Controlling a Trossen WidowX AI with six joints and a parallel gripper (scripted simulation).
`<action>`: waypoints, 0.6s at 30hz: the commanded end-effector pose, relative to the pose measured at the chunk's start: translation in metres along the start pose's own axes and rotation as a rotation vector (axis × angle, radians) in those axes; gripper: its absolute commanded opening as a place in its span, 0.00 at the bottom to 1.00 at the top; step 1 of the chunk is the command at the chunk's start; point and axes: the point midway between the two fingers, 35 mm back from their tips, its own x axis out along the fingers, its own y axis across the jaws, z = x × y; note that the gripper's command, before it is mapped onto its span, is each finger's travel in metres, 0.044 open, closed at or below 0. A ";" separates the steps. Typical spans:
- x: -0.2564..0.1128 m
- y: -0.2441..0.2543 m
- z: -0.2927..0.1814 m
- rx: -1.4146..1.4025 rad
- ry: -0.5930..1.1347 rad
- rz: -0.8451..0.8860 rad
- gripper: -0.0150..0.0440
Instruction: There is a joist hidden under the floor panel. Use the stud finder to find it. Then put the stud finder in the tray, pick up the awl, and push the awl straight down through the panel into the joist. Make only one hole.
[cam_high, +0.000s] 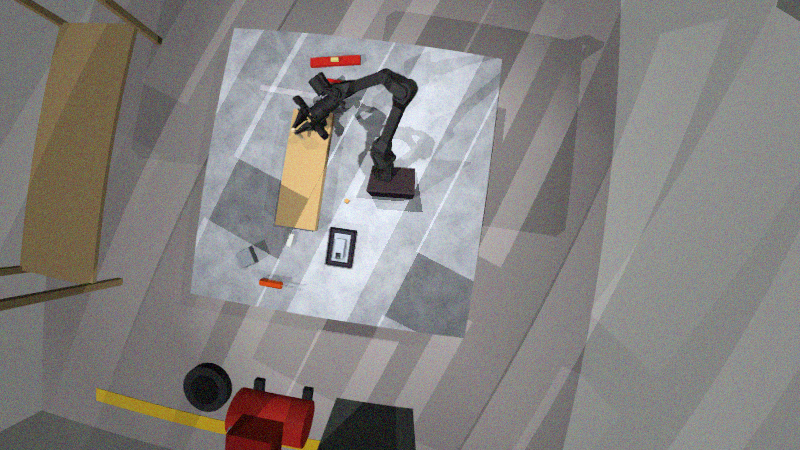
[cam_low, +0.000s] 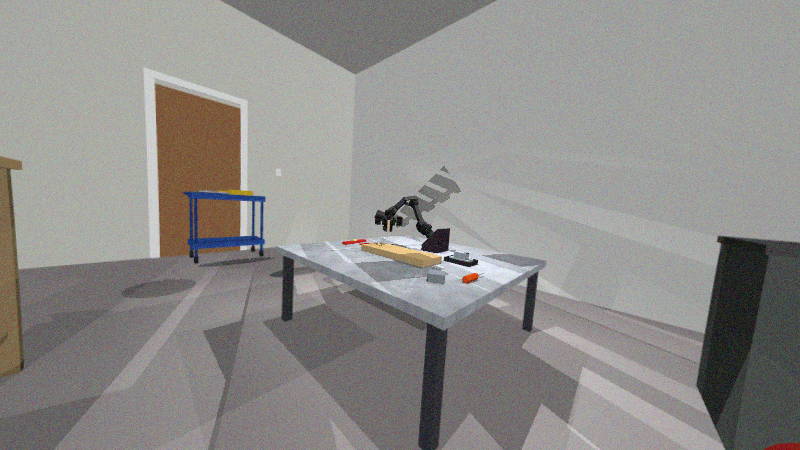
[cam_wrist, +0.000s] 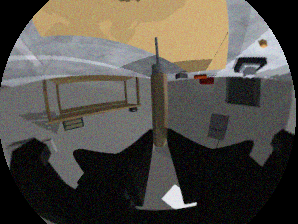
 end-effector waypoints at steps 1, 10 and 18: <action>0.001 0.000 0.003 -0.004 0.008 -0.003 0.25; 0.002 0.000 0.011 -0.005 0.007 -0.004 0.25; 0.002 0.000 0.018 -0.005 0.007 -0.004 0.25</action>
